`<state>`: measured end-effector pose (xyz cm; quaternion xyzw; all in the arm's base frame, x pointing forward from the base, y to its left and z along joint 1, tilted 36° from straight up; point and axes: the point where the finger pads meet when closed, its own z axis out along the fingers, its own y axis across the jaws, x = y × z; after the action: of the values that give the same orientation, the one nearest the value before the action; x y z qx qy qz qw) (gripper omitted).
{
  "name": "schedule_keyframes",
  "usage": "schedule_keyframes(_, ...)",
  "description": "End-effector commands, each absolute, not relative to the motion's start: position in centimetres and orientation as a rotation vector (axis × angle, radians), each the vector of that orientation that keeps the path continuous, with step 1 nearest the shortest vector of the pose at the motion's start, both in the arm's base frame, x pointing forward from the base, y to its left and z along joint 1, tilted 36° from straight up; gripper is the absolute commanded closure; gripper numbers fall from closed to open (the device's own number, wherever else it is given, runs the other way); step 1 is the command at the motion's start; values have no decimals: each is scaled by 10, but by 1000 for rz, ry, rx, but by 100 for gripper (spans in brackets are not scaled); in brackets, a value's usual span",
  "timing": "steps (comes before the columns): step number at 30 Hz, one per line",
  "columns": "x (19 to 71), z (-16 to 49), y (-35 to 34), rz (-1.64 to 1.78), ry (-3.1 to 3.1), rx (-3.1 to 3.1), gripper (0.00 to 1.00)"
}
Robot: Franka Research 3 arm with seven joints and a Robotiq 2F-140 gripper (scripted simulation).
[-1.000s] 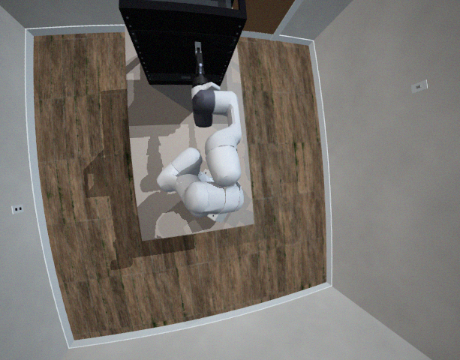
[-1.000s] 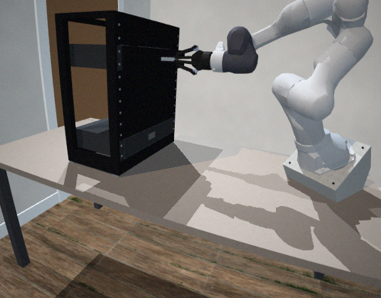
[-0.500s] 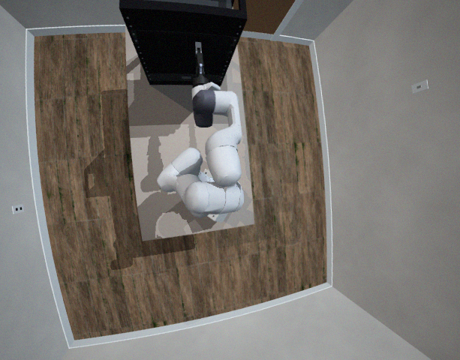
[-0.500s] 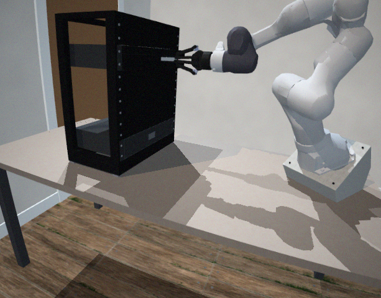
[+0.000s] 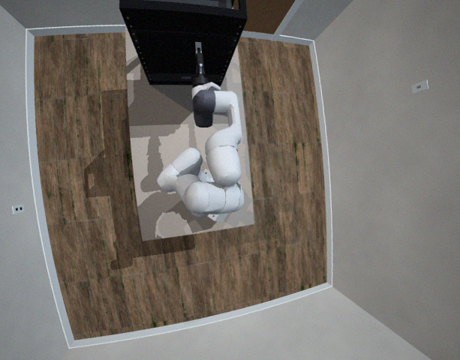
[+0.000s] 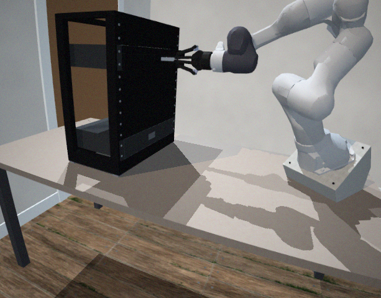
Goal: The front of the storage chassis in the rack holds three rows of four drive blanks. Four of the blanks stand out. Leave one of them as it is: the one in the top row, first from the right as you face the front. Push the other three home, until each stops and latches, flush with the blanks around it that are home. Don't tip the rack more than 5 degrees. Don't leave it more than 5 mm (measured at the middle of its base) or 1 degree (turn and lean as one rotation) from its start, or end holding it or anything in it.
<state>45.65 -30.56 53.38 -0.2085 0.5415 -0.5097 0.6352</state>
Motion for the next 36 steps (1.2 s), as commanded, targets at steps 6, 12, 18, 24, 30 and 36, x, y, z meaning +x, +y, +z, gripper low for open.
schedule_keyframes(6,453,543,-319,-1187,1230,-447,100)
schedule_keyframes(12,453,543,-319,-1187,1230,-447,100)
schedule_keyframes(18,453,543,-319,-1187,1230,-447,100)
schedule_keyframes(24,449,541,-317,-1187,1230,-447,100)
schedule_keyframes(30,424,532,-309,-1187,1230,-447,100)
schedule_keyframes(36,393,521,-298,-1187,1230,-447,100)
